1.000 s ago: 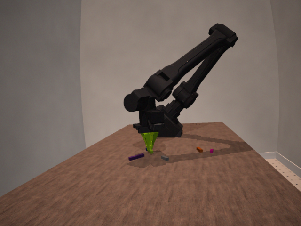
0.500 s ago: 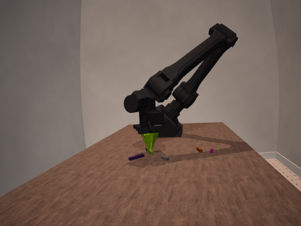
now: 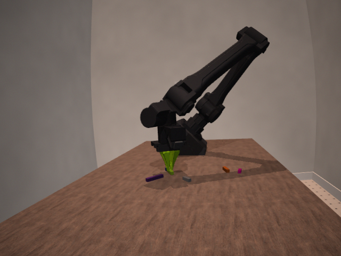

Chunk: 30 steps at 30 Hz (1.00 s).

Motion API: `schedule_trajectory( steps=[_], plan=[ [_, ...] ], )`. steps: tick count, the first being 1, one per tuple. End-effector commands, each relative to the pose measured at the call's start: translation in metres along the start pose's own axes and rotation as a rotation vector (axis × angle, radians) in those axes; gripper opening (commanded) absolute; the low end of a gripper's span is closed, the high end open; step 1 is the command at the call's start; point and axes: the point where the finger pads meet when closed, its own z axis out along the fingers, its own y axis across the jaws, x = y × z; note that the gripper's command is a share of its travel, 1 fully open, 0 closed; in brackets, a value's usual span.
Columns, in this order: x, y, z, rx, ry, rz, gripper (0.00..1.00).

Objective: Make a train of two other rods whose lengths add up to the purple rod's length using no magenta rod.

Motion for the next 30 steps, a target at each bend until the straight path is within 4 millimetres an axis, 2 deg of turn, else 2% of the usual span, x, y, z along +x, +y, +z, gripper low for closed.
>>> schedule_trajectory(
  steps=[1,12,16,24,25,30],
  plan=[
    [0.0014,0.0024,0.0083,-0.009,0.008,0.002,0.05],
    [0.0014,0.0024,0.0083,-0.009,0.008,0.002,0.05],
    [0.0014,0.0024,0.0083,-0.009,0.008,0.002,0.13],
    [0.0014,0.0024,0.0083,-0.009,0.008,0.002,0.21],
    [0.0014,0.0024,0.0083,-0.009,0.008,0.002,0.24],
    [0.0014,0.0024,0.0083,-0.009,0.008,0.002,0.24]
  ],
)
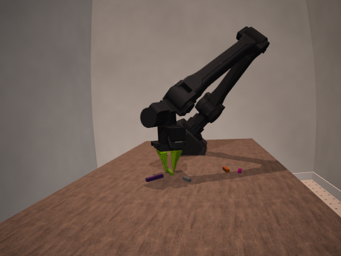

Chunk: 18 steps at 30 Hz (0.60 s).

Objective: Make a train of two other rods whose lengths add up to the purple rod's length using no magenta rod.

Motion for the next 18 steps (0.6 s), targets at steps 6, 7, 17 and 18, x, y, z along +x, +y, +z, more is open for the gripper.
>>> schedule_trajectory(
  steps=[6,7,17,18],
  plan=[
    [0.001,0.002,0.008,-0.009,0.008,0.002,0.24],
    [0.001,0.002,0.008,-0.008,0.008,0.002,0.24],
    [-0.015,-0.011,-0.032,0.032,-0.030,-0.024,0.24],
    [-0.015,-0.011,-0.037,0.032,-0.029,-0.025,0.24]
  ],
)
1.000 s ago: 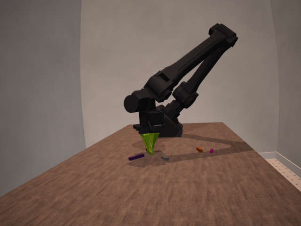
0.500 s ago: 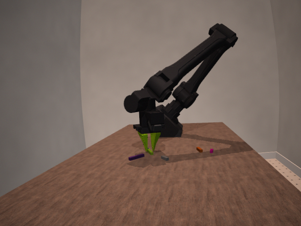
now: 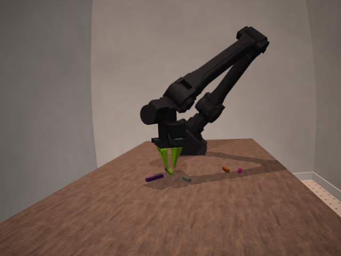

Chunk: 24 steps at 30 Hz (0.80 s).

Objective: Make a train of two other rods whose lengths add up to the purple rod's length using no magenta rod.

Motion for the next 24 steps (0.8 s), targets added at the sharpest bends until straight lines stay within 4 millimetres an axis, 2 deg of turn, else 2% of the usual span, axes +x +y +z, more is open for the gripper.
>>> schedule_trajectory(
  steps=[1,12,15,21,22,24],
  plan=[
    [-0.019,-0.014,-0.033,0.037,-0.041,-0.036,0.24],
    [-0.018,-0.014,-0.091,0.044,-0.040,-0.039,0.24],
    [-0.013,-0.016,-0.085,0.023,-0.029,-0.023,0.24],
    [-0.014,-0.015,-0.091,0.023,-0.027,-0.027,0.24],
    [-0.014,-0.014,-0.090,0.022,-0.026,-0.029,1.00],
    [-0.014,-0.014,-0.090,0.022,-0.026,-0.029,1.00]
  ],
)
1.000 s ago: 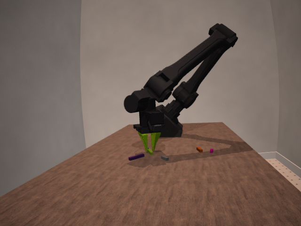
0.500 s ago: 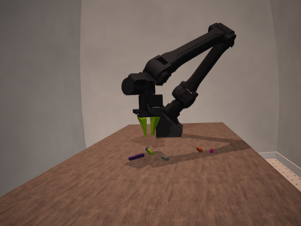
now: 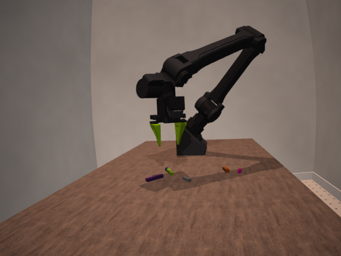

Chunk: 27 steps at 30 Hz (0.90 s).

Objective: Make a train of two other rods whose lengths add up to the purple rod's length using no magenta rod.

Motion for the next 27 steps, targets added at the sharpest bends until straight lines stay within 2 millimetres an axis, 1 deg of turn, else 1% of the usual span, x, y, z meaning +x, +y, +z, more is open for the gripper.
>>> schedule_trajectory(
  steps=[1,18,22,24,27],
  plan=[
    [-0.014,-0.014,-0.015,0.023,-0.020,-0.028,1.00],
    [-0.014,-0.014,-0.015,0.024,-0.021,-0.028,1.00],
    [-0.015,-0.015,-0.024,0.039,-0.030,-0.032,1.00],
    [-0.015,-0.015,-0.024,0.039,-0.030,-0.032,1.00],
    [-0.017,-0.014,-0.036,0.048,-0.033,-0.039,1.00]
  ],
)
